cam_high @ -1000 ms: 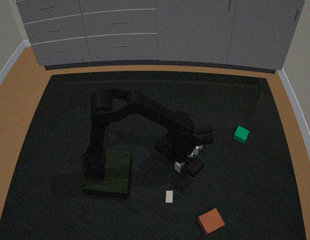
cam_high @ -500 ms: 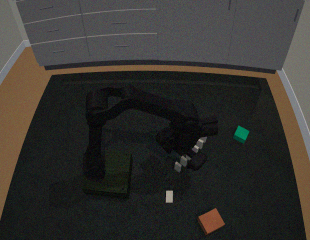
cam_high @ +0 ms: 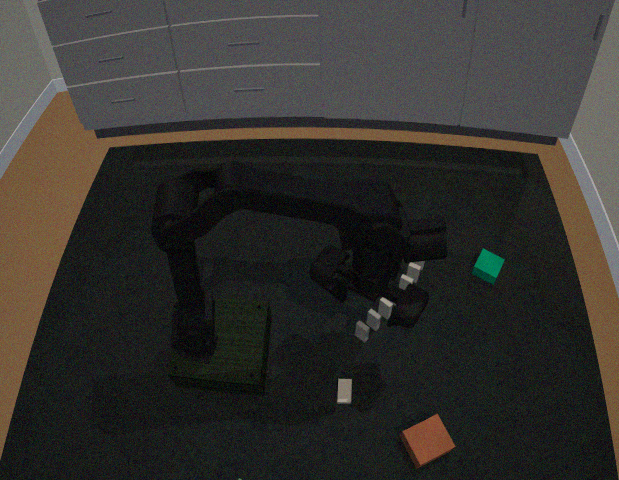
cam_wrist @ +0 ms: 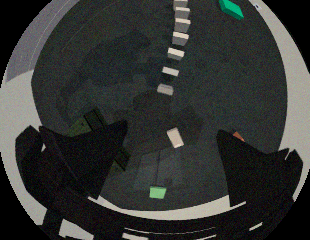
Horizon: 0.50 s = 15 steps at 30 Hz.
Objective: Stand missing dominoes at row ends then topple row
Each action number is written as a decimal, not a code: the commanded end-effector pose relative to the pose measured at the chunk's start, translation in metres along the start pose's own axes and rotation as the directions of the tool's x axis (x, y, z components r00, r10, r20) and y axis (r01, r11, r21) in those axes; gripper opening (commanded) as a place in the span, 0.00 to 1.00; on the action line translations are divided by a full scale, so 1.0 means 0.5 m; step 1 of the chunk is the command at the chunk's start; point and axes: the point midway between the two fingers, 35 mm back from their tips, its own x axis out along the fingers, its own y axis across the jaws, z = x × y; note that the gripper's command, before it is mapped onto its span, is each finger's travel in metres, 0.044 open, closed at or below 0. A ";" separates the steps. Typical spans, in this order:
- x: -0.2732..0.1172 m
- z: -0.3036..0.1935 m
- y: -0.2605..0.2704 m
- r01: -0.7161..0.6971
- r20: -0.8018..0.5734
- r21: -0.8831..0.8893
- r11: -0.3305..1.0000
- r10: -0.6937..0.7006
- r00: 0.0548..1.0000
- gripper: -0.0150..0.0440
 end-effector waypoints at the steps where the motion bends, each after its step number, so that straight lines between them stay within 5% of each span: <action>1: 0.057 -0.081 -0.023 -0.005 -0.008 -0.235 0.972 0.004 1.000 1.00; 6: 0.119 -0.167 -0.030 -0.009 -0.013 -0.493 0.870 0.003 1.000 1.00; 15: 0.121 -0.165 -0.023 -0.010 -0.013 -0.502 0.865 0.004 1.000 1.00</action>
